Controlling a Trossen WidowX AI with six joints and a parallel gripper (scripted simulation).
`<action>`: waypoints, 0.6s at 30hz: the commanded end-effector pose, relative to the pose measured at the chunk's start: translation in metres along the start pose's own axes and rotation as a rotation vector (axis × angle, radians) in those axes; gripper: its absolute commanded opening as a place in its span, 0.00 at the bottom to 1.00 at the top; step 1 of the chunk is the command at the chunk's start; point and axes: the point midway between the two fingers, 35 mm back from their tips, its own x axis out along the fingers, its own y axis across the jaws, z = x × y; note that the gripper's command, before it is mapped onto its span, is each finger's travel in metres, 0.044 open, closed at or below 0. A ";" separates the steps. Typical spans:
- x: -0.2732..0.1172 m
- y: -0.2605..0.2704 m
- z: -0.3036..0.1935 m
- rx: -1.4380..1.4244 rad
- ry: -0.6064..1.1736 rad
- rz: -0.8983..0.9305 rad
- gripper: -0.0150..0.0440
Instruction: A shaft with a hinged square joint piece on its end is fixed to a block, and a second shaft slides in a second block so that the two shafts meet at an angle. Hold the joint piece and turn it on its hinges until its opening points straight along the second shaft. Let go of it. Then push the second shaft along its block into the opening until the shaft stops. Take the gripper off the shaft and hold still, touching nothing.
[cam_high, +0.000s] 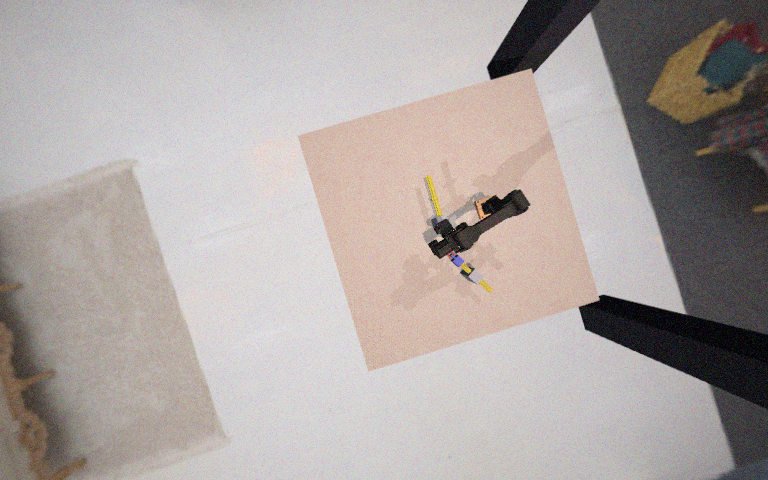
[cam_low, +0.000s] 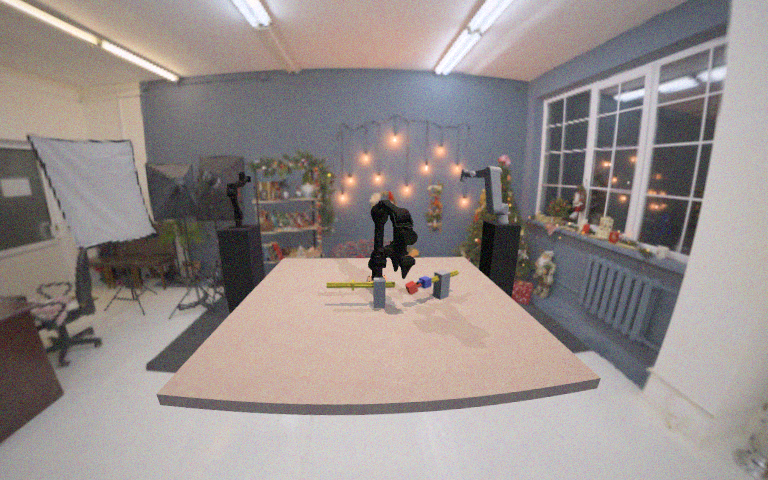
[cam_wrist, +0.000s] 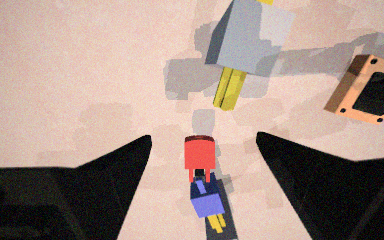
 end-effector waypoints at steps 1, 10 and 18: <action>0.004 0.000 0.001 0.018 -0.005 -0.001 1.00; 0.041 0.003 0.001 0.017 -0.005 -0.001 1.00; 0.075 0.001 0.001 0.016 -0.005 -0.001 1.00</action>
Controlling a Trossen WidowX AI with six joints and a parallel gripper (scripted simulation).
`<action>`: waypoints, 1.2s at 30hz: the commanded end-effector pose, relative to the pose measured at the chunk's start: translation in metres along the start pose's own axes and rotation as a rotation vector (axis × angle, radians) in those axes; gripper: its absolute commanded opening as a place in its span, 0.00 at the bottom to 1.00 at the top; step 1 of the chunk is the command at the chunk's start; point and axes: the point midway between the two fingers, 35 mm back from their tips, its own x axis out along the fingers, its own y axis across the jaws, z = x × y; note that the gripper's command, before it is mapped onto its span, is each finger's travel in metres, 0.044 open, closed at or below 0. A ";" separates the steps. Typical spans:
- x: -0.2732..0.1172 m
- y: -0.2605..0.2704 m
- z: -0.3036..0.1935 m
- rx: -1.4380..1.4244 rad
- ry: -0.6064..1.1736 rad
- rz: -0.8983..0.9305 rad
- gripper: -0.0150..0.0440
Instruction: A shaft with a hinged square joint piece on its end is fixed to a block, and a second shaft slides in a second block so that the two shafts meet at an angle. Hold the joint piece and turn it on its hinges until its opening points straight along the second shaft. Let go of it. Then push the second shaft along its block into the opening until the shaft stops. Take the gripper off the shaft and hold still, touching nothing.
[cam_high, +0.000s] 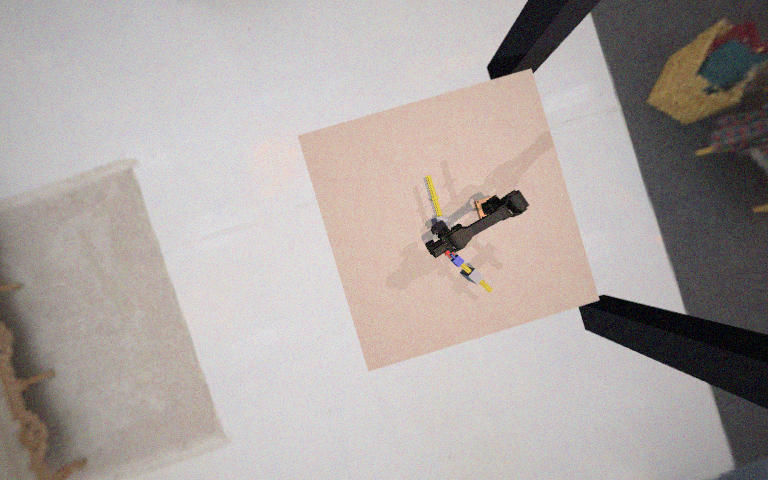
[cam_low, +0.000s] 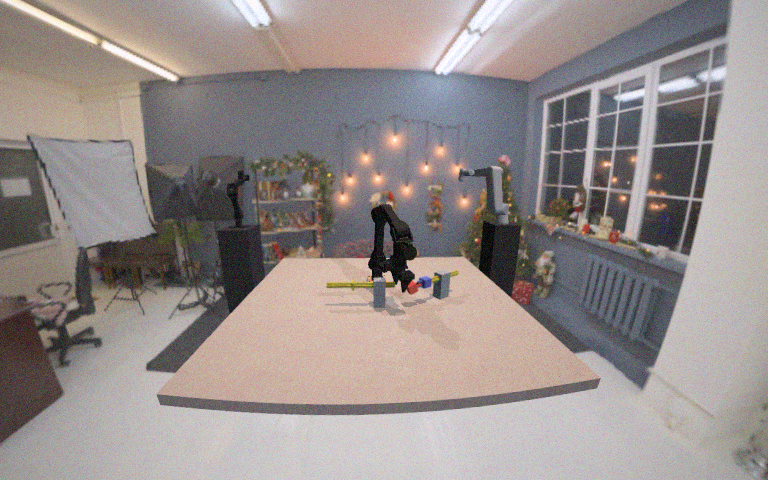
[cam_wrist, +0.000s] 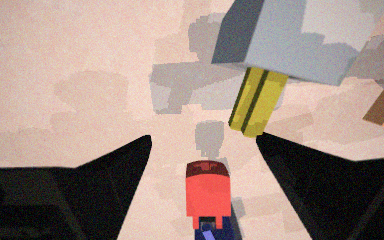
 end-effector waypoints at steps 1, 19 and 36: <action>0.017 -0.003 0.001 0.002 -0.005 -0.007 1.00; 0.021 -0.003 -0.049 0.002 -0.001 -0.007 1.00; 0.047 -0.003 -0.049 0.002 -0.001 -0.007 1.00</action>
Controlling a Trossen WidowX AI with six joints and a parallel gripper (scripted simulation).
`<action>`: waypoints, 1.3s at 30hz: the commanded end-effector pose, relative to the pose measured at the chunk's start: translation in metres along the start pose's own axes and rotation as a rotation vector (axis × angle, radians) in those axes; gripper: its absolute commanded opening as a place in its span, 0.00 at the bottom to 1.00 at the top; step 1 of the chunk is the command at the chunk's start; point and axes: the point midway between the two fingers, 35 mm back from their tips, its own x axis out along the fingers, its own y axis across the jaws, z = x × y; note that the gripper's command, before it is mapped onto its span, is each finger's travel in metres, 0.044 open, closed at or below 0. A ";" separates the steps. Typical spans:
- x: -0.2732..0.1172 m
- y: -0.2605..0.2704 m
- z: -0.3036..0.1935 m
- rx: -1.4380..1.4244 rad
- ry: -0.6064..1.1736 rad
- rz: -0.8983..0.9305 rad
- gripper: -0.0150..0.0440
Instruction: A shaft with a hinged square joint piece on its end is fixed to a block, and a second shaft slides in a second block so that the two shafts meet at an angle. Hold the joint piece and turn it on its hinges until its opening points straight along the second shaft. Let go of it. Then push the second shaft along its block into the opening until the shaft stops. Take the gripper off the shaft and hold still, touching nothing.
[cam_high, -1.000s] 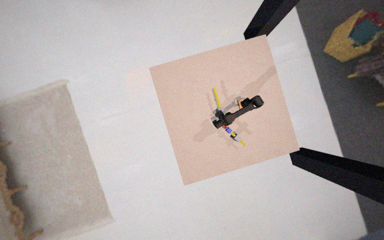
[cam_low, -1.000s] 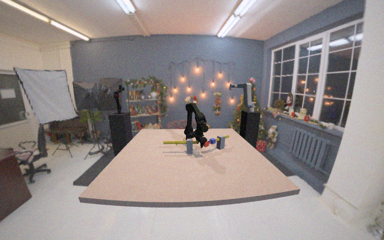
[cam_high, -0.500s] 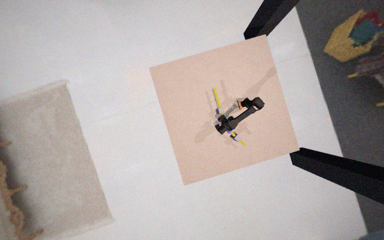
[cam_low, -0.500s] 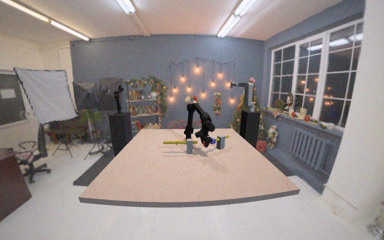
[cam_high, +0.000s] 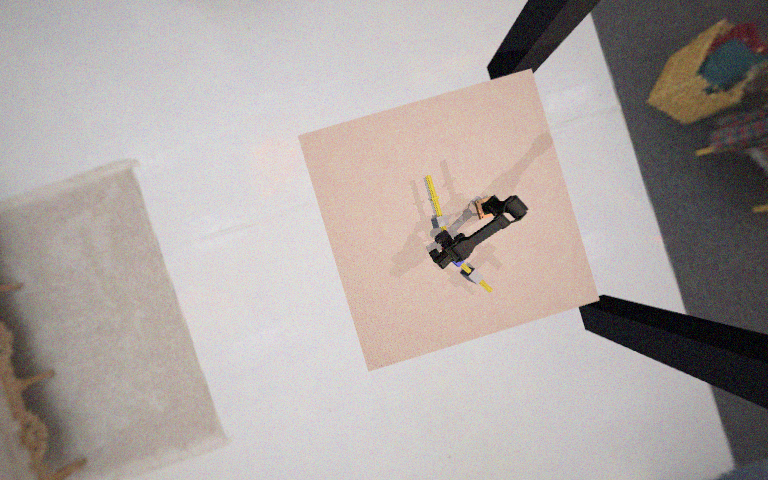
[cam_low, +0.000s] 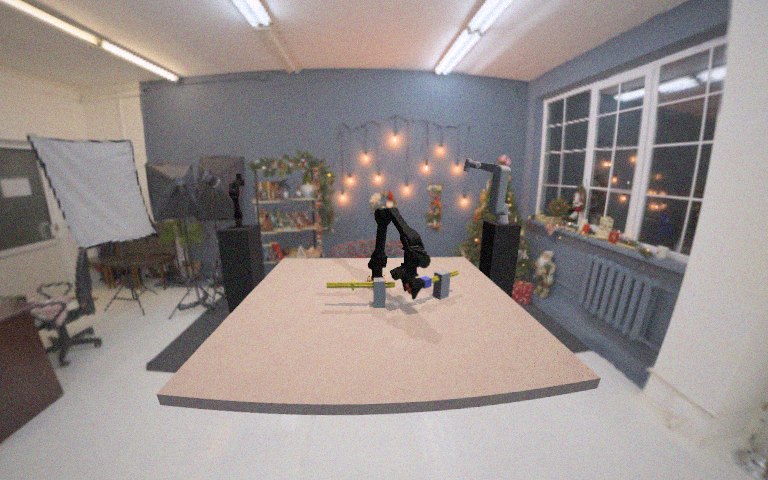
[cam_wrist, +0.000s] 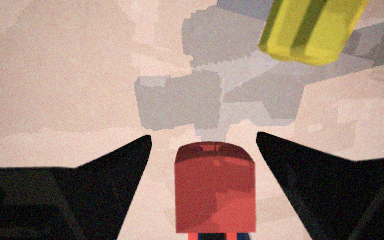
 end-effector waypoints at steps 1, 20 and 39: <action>0.009 -0.002 0.000 0.005 0.001 -0.008 1.00; 0.011 -0.002 0.000 0.005 0.001 -0.008 0.56; 0.011 -0.002 0.000 0.005 0.001 -0.008 0.56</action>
